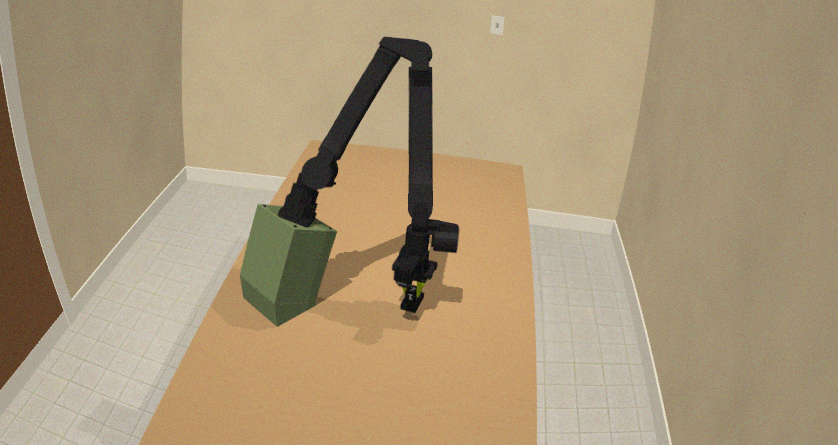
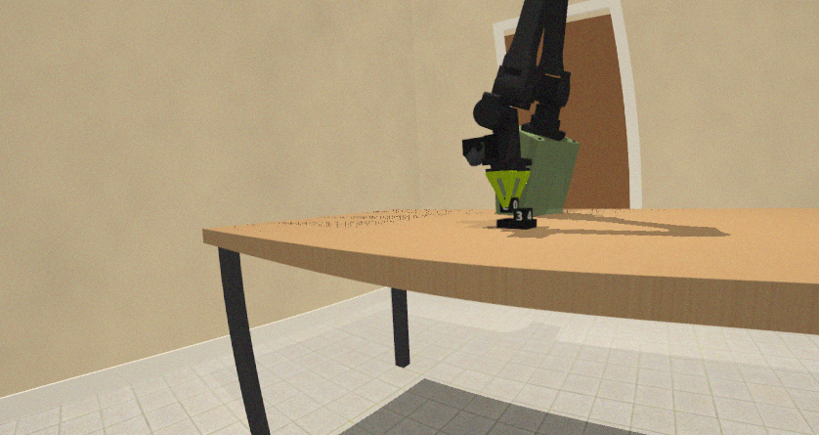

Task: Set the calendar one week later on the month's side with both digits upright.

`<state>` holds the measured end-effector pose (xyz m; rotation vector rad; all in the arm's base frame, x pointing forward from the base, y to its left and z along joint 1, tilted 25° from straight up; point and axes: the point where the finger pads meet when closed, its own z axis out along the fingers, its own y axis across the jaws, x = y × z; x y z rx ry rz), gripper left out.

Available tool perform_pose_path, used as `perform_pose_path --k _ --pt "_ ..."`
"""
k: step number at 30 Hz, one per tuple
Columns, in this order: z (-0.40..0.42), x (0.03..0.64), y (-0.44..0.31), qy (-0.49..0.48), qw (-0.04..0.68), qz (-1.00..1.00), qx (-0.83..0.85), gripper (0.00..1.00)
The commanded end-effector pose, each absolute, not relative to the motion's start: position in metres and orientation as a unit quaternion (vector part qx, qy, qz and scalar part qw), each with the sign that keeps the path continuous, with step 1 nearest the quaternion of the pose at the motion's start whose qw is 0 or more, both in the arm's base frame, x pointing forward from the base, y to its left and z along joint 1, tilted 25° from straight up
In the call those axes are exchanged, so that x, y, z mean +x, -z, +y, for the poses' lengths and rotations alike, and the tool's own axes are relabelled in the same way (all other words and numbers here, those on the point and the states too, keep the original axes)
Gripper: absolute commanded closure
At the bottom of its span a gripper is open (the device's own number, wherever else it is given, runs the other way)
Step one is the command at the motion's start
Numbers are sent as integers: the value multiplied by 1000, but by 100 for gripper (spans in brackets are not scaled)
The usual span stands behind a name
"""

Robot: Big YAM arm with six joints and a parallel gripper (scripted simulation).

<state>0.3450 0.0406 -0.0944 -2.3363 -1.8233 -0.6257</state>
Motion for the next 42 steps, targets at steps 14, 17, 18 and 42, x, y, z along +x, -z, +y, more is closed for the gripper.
perform_pose_path --k 14,17,18,42 --pt "48 353 104 207 55 -603 -769 75" --pt "48 351 106 205 56 -603 -769 75" --pt "48 350 106 204 57 -603 -769 75" --pt "48 351 105 206 55 -603 -768 75"
